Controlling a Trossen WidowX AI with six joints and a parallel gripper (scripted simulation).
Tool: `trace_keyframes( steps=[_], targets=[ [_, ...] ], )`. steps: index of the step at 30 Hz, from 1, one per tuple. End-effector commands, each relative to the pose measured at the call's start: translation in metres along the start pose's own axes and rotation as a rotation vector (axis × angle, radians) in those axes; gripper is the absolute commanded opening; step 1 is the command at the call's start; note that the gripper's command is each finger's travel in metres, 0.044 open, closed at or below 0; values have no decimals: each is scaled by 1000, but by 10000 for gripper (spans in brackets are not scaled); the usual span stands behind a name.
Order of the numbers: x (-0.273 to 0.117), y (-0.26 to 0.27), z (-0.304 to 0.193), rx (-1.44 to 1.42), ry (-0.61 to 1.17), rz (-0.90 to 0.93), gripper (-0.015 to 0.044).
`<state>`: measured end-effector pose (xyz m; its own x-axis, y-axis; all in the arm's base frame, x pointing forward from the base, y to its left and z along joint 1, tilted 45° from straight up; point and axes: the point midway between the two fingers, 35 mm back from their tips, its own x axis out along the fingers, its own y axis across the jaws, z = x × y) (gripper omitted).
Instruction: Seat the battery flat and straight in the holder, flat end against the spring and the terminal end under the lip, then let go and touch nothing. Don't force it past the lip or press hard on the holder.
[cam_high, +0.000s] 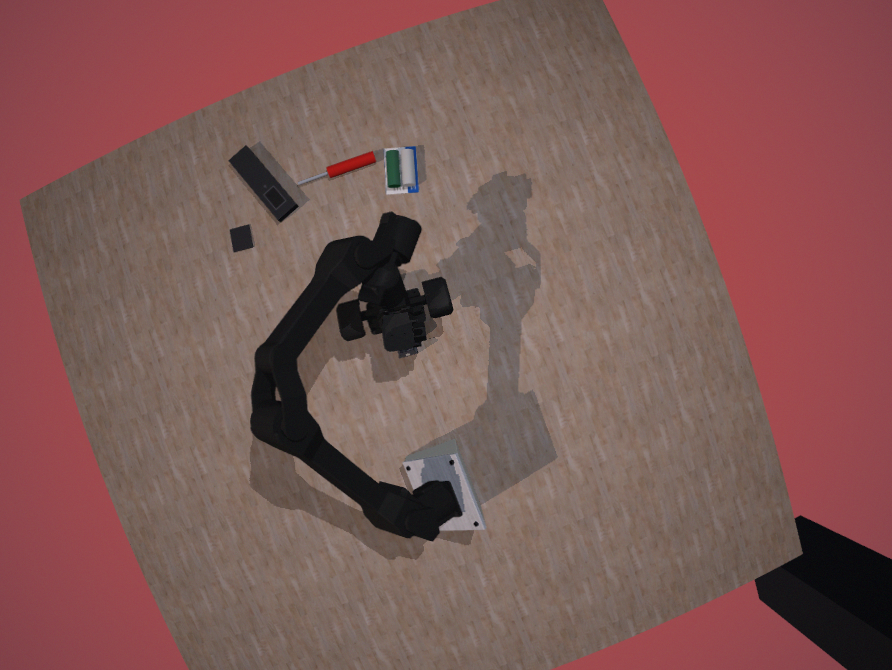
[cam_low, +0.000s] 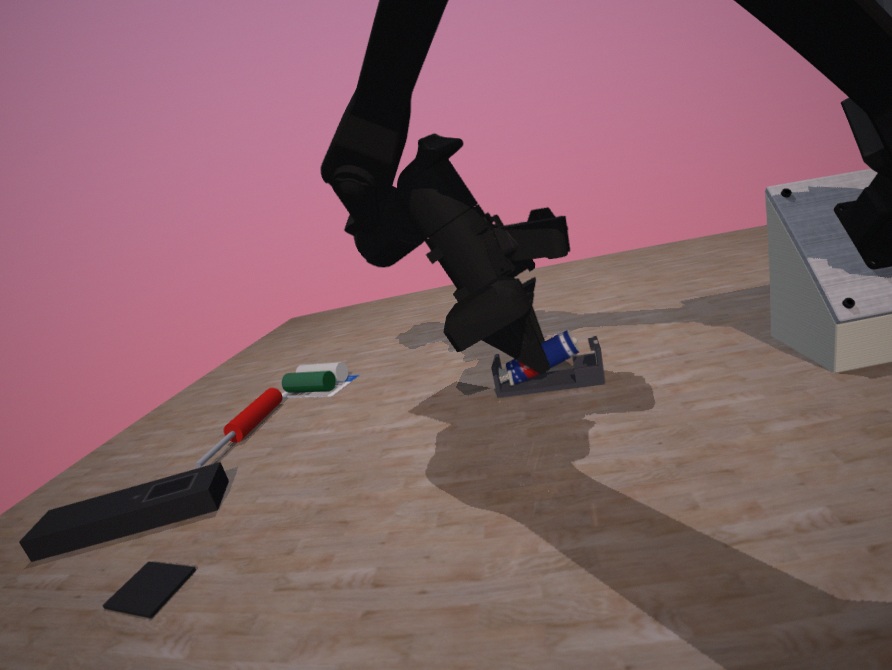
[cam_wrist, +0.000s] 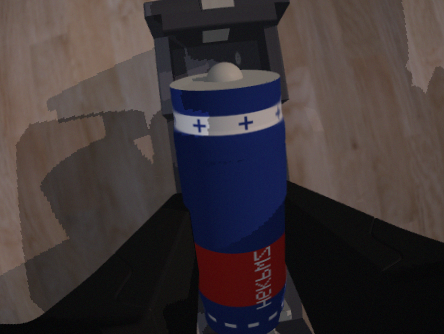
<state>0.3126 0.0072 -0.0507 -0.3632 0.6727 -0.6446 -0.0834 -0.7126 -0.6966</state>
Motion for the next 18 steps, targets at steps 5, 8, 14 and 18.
trace_keyframes(
  steps=[5, 8, 14, 18],
  targets=[
    [1, 2, -6, -7, 61, 4, 78],
    [1, 2, -6, -7, 74, 5, 78],
    [2, 2, -5, -6, 101, 6, 78],
    [3, 2, -5, -5, 118, 8, 78]
  ],
)
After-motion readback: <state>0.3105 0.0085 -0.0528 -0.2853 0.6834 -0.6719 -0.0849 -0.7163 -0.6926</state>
